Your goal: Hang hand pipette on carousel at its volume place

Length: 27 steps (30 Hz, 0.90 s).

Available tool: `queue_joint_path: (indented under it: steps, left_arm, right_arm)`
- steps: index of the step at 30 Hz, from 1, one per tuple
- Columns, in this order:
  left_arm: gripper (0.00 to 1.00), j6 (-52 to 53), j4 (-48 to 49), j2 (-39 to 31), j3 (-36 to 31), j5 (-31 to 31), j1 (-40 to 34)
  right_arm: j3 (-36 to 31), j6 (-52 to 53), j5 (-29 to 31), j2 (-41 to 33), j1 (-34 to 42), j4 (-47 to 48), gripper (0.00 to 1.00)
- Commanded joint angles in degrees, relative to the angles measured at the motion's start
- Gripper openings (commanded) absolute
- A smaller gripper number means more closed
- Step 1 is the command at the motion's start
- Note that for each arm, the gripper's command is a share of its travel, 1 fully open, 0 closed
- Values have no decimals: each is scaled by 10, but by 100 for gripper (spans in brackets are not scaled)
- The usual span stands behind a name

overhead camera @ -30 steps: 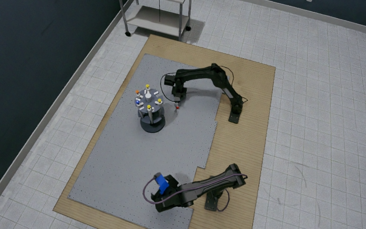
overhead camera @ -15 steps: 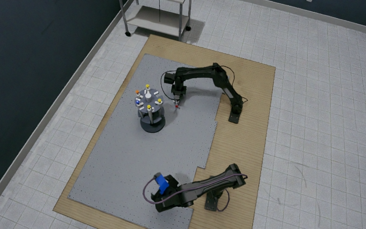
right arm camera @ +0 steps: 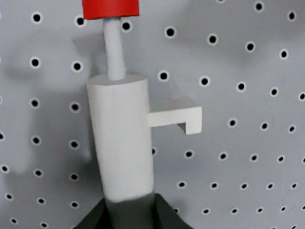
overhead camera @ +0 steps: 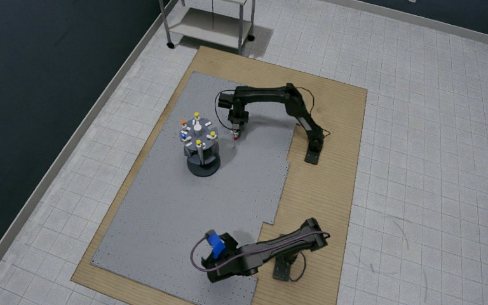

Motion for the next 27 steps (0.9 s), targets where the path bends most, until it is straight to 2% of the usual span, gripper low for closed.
queue_joint_path:
  steps: [1, 27]
  left_arm:
    - [100, 5, 7, -3, 8, 11, 3]
    - [100, 5, 7, -3, 8, 11, 3]
  right_arm:
    - [26, -1, -1, -9, 3, -31, 12]
    - [148, -1, -1, 8, 3, -144, 12]
